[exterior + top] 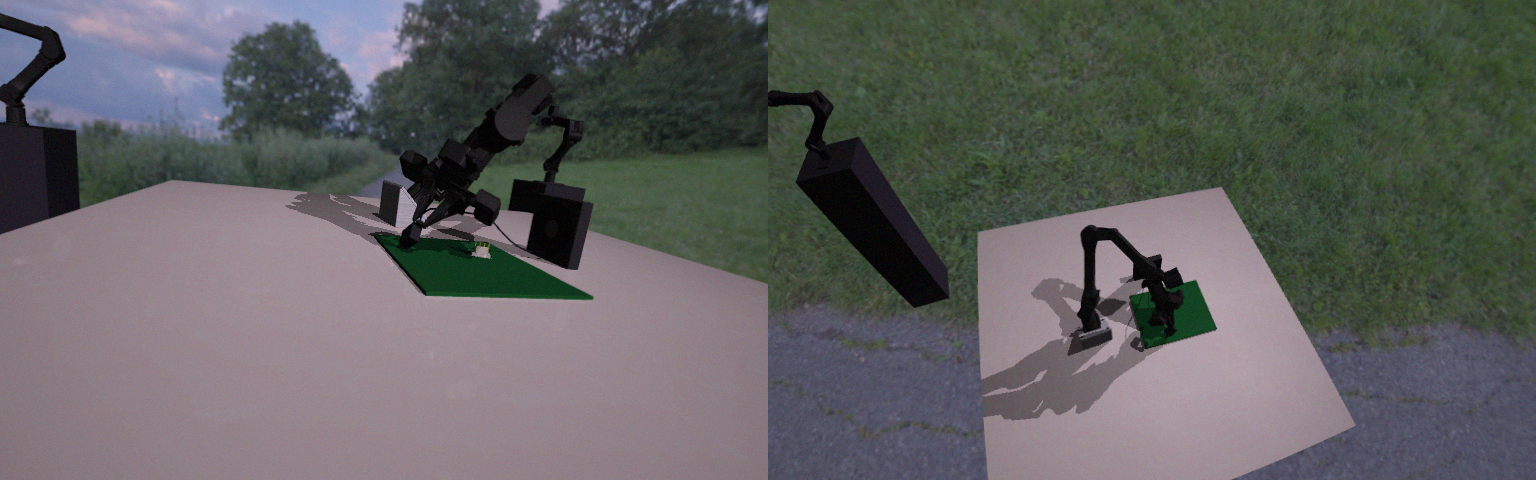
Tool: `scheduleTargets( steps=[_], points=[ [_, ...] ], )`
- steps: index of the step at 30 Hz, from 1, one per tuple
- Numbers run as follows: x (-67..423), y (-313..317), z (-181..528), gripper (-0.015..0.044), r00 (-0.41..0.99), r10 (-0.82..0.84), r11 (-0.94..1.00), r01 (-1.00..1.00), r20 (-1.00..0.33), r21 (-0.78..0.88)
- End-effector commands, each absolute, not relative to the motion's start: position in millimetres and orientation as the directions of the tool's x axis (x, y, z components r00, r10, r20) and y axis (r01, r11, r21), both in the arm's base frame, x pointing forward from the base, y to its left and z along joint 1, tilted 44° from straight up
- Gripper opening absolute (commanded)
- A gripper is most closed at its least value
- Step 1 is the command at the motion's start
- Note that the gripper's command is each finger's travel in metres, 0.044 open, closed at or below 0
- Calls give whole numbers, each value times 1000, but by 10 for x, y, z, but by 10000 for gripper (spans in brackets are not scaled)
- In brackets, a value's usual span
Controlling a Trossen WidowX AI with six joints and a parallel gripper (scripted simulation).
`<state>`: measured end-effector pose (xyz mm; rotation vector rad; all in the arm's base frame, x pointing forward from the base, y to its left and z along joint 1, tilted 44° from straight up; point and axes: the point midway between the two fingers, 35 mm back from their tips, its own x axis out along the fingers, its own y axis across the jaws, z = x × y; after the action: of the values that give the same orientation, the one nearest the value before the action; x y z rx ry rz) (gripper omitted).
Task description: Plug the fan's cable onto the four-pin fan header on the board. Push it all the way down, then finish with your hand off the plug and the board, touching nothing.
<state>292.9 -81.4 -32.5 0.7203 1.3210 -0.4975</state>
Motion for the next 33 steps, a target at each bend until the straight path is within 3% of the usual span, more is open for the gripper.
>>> scheduleTargets(
  steps=[1,33],
  points=[
    [2922,-790,-332,0,219,36,685,705,-975,183],
    [2893,-712,-198,0,471,-219,613,747,-855,255]
  ],
)
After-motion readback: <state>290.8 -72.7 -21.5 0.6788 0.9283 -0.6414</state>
